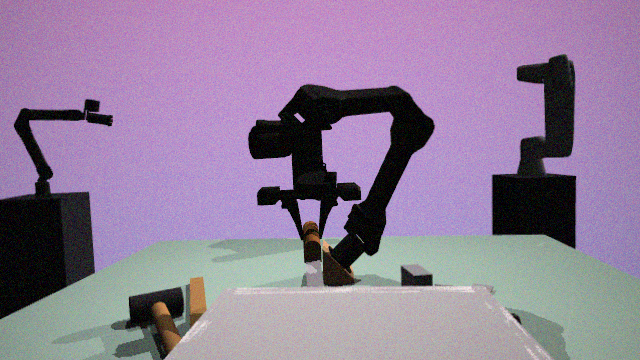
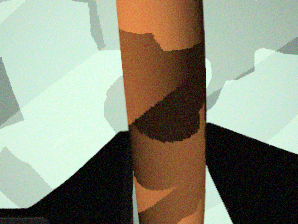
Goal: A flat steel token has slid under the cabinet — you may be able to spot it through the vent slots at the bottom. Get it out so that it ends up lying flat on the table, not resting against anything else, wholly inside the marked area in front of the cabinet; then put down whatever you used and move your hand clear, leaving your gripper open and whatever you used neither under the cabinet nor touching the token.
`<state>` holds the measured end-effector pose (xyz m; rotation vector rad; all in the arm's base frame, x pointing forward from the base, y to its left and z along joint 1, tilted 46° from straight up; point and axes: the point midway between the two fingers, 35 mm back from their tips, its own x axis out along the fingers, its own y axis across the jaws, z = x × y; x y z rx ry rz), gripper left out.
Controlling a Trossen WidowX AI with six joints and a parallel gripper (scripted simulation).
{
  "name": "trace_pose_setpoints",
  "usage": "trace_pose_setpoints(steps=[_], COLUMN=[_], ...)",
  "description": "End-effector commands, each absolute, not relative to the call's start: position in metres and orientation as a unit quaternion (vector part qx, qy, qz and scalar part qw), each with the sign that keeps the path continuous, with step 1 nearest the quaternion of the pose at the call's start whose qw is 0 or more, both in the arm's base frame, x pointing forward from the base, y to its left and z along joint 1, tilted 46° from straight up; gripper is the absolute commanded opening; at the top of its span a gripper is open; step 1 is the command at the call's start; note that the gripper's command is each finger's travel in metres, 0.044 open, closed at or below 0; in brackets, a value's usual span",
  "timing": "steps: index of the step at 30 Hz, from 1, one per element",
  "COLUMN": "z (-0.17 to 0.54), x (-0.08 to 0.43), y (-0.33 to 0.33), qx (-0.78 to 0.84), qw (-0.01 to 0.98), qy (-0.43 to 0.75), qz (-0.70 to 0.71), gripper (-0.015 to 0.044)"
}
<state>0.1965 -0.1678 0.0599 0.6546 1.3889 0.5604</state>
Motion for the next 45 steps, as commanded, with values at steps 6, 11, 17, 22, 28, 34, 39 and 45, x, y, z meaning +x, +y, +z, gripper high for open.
trace_pose_setpoints(steps=[6, 11, 17, 22, 28, 34, 39, 45], z=[0.062, 0.061, 0.054, 0.046, 0.036, 0.025, 0.016, 0.004], x=[0.197, 0.197, 0.202, 0.206, 0.211, 0.215, 0.218, 0.22], y=[-0.17, -0.171, -0.173, -0.173, -0.174, -0.174, -0.175, -0.174], qx=[0.266, 0.26, 0.256, 0.253, 0.25, 0.248, 0.247, 0.246], qw=[0.7, 0.702, 0.704, 0.705, 0.706, 0.707, 0.708, 0.708], qy=[0.607, 0.604, 0.603, 0.602, 0.6, 0.6, 0.599, 0.599], qz=[0.266, 0.272, 0.275, 0.277, 0.279, 0.28, 0.281, 0.282], gripper=[0.0, 0.0, 0.0, 0.0, 0.0, 0.0, 0.0, 0.0])
